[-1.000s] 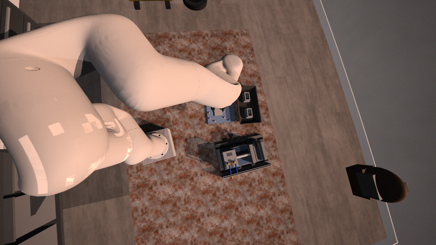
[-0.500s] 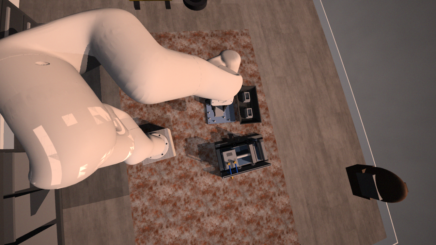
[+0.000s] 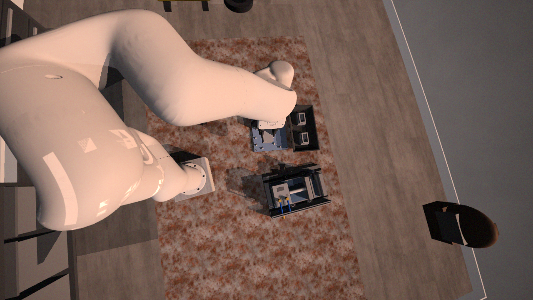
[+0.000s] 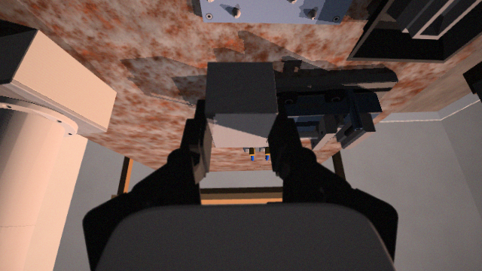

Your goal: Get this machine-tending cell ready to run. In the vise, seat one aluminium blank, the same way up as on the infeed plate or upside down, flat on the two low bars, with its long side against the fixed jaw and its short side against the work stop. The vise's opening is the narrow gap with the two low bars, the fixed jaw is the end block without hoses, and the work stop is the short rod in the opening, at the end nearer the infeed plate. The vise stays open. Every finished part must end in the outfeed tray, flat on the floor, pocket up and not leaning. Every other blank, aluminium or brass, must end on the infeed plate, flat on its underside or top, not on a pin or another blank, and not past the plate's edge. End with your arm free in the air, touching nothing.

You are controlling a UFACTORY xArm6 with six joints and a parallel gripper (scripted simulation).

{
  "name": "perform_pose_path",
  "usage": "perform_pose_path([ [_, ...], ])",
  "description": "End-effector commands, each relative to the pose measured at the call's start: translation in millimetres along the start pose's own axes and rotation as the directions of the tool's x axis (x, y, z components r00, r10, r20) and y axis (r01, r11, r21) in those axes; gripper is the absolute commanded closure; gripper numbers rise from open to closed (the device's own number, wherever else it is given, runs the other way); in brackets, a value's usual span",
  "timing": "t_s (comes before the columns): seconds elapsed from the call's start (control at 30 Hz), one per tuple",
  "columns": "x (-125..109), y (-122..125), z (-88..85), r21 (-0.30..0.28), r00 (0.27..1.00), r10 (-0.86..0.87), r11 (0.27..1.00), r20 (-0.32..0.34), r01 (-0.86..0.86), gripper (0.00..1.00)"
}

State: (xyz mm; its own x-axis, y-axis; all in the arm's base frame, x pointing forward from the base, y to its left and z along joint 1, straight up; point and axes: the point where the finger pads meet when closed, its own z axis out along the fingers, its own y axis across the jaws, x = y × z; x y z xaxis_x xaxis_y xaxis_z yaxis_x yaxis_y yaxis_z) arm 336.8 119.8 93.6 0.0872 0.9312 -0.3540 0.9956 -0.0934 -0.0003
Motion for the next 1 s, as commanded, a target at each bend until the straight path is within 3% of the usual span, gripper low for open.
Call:
perform_pose_path([
  [0.0, 0, 1, -1.4, -0.003, 1.000, 0.001, 1.000, -0.002, -0.001, 1.00],
  [0.97, 13, 1, 5.8, -0.003, 1.000, 0.001, 1.000, -0.002, -0.001, 1.00],
])
